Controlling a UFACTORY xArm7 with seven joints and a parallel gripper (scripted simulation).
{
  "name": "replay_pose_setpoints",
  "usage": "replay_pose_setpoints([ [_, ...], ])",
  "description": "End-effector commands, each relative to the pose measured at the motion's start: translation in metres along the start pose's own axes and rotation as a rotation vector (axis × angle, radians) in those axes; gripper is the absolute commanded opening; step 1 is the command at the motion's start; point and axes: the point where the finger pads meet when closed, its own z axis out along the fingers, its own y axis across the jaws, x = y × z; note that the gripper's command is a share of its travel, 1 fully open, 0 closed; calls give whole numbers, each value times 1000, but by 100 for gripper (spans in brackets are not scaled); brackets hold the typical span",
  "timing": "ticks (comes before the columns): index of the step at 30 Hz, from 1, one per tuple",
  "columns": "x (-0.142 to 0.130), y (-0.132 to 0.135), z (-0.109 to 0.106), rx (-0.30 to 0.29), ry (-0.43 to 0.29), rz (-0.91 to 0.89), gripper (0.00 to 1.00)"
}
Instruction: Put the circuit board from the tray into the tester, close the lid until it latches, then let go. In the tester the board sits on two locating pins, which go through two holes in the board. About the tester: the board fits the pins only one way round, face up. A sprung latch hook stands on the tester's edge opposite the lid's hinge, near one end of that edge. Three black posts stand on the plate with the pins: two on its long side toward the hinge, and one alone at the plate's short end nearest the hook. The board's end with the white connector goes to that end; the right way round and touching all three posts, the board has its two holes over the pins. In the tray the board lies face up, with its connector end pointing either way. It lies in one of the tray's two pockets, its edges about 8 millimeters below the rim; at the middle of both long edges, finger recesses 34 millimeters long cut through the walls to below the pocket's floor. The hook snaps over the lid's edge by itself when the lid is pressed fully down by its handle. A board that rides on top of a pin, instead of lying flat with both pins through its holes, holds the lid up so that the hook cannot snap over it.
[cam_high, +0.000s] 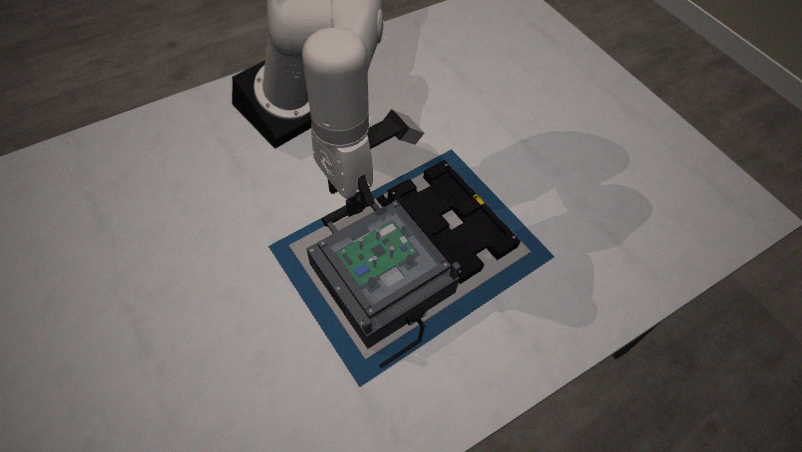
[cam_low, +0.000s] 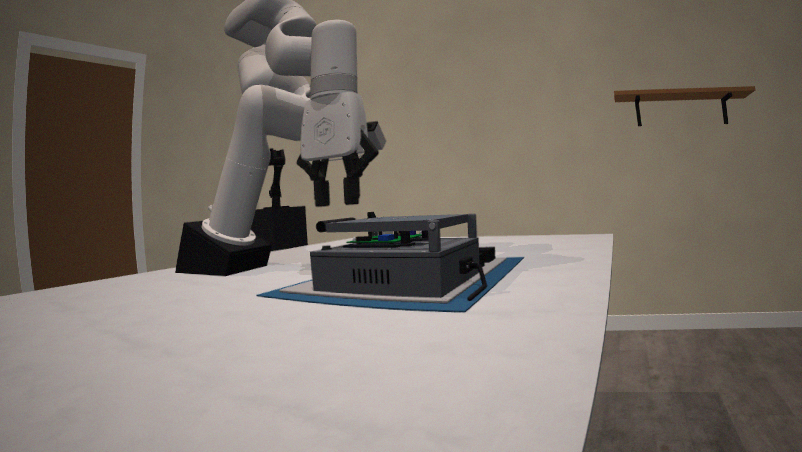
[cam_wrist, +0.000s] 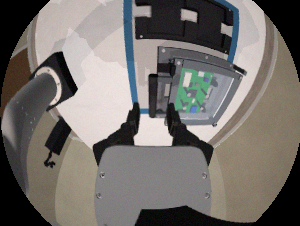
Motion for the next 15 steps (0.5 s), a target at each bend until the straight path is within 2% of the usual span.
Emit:
replay_pose_setpoints([
  [1, 0, 0, -13, -1, 0, 0, 51],
  [15, 0, 0, -46, -1, 0, 0, 51],
])
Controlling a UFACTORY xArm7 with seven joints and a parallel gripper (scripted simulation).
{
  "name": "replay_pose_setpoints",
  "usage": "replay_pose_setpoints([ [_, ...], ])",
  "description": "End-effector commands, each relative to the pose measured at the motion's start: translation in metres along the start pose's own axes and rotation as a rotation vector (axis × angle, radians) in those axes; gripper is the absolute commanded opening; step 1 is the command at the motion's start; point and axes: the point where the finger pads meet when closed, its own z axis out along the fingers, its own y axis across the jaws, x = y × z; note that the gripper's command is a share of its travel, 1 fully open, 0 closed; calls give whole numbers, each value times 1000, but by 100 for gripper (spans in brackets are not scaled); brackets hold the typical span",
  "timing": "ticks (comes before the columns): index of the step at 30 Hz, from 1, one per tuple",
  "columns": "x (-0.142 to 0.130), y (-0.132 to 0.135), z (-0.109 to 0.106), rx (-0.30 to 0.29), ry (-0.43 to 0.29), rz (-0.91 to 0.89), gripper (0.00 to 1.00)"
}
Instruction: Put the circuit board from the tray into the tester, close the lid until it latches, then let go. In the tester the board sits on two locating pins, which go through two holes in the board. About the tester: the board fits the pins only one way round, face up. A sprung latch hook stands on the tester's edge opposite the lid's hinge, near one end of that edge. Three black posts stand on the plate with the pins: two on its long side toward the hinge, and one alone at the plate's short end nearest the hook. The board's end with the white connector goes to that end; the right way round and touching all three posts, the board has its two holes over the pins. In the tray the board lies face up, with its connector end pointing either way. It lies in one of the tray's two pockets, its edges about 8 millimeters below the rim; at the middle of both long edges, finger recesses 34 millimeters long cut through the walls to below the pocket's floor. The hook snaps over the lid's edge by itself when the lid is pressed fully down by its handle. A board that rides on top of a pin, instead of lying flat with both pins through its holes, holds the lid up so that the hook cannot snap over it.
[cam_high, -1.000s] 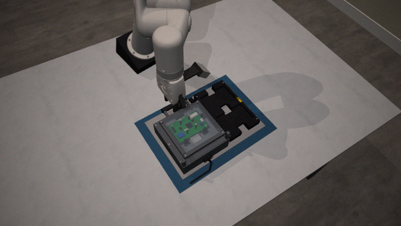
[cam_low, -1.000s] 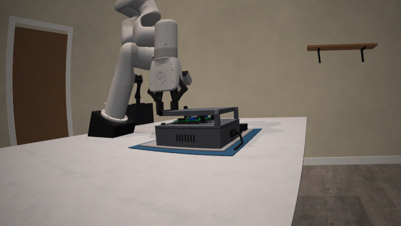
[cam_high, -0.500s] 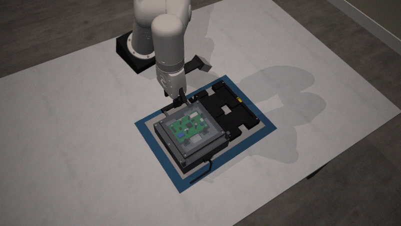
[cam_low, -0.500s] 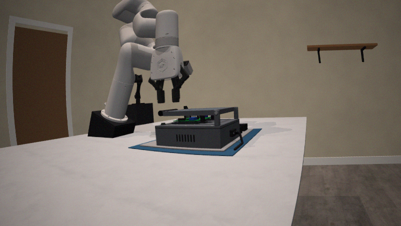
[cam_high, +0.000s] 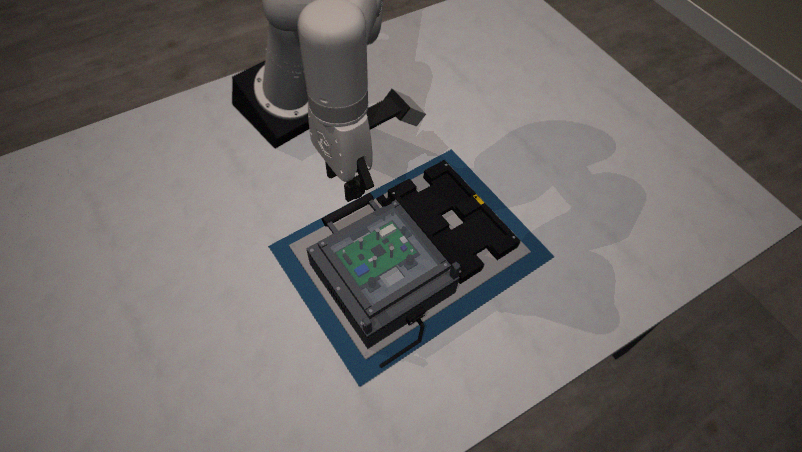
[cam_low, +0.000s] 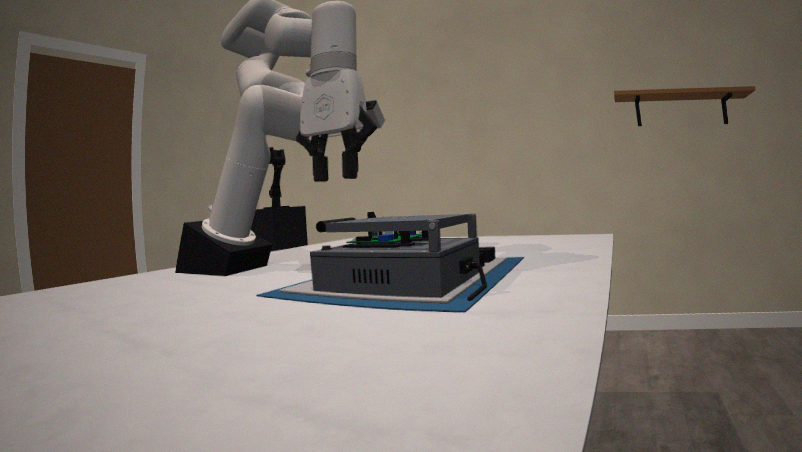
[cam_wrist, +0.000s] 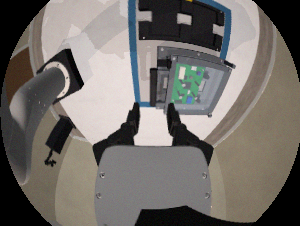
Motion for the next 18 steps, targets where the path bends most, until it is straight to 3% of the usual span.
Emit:
replay_pose_setpoints([
  [1, 0, 0, -10, -3, -1, 0, 51],
  [16, 0, 0, -19, -3, -1, 0, 51],
  [17, 0, 0, -19, -3, -1, 0, 100],
  [18, 0, 0, -19, -3, -1, 0, 100],
])
